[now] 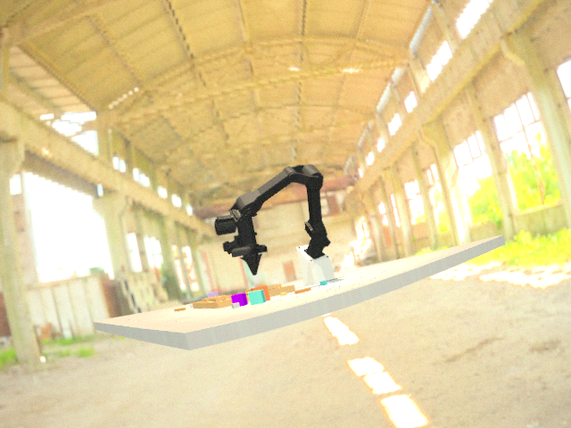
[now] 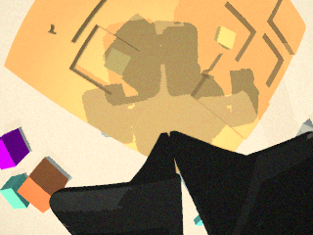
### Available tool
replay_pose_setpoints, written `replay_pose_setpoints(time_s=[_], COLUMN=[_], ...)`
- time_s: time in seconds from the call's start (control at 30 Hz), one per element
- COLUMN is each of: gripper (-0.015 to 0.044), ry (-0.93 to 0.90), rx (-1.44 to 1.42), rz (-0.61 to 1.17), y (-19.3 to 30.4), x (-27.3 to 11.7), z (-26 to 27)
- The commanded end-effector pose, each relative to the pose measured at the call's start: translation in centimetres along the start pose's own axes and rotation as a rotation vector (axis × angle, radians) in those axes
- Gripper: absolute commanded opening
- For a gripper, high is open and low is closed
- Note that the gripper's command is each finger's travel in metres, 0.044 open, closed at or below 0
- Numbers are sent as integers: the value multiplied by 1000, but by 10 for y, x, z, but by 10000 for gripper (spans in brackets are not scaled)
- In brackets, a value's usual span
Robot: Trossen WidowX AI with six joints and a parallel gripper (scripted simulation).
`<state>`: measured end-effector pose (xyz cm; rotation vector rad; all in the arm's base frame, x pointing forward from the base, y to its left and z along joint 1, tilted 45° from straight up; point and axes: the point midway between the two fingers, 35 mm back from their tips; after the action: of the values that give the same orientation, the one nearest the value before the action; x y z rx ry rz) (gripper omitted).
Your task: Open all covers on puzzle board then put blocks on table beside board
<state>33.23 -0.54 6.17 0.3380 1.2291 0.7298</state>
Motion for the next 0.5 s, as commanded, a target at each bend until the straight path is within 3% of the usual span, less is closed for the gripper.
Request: replay_pose_setpoints(time_s=[0.0,0.47], gripper=[0,0], ry=[7,3], rx=[110,403], rz=[1,25], y=[-24,-81], x=[2,5], z=[-18,-69])
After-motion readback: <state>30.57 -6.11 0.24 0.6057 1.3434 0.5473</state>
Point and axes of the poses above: the point midway between the two fingers, 35 mm back from their tips, its own x axis out along the fingers, its own z axis across the jaws, y = z × x, and after that the axes turned 12 degrees about x, right-handed
